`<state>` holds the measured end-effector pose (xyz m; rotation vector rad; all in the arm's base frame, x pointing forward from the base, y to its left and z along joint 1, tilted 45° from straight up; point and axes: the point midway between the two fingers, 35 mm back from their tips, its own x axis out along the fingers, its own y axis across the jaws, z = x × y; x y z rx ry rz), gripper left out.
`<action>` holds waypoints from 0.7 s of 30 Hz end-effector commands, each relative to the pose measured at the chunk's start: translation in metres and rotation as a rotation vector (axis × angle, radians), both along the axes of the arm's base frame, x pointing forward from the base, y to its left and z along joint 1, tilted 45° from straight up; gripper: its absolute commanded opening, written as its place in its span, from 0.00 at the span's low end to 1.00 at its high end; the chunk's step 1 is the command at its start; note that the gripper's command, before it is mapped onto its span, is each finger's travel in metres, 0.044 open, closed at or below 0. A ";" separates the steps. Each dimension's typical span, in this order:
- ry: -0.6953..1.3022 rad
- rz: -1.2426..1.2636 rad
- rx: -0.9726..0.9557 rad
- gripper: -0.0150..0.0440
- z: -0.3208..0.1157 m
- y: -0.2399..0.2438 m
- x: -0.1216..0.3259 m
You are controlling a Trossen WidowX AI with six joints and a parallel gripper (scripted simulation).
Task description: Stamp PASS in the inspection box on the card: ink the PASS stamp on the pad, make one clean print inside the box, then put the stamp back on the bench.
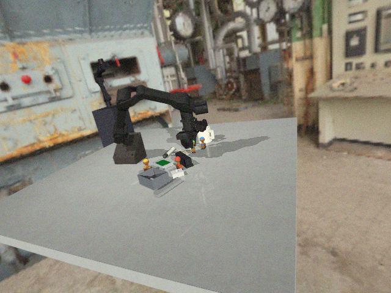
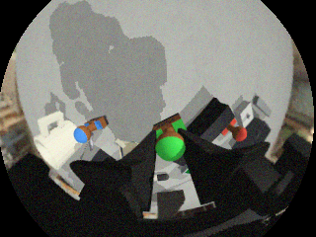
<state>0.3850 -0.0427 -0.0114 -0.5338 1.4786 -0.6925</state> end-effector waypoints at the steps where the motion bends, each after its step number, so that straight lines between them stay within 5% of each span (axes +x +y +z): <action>1: -0.001 -0.002 0.003 0.25 0.001 0.002 0.000; 21: 0.000 -0.003 0.002 0.25 0.008 0.009 0.000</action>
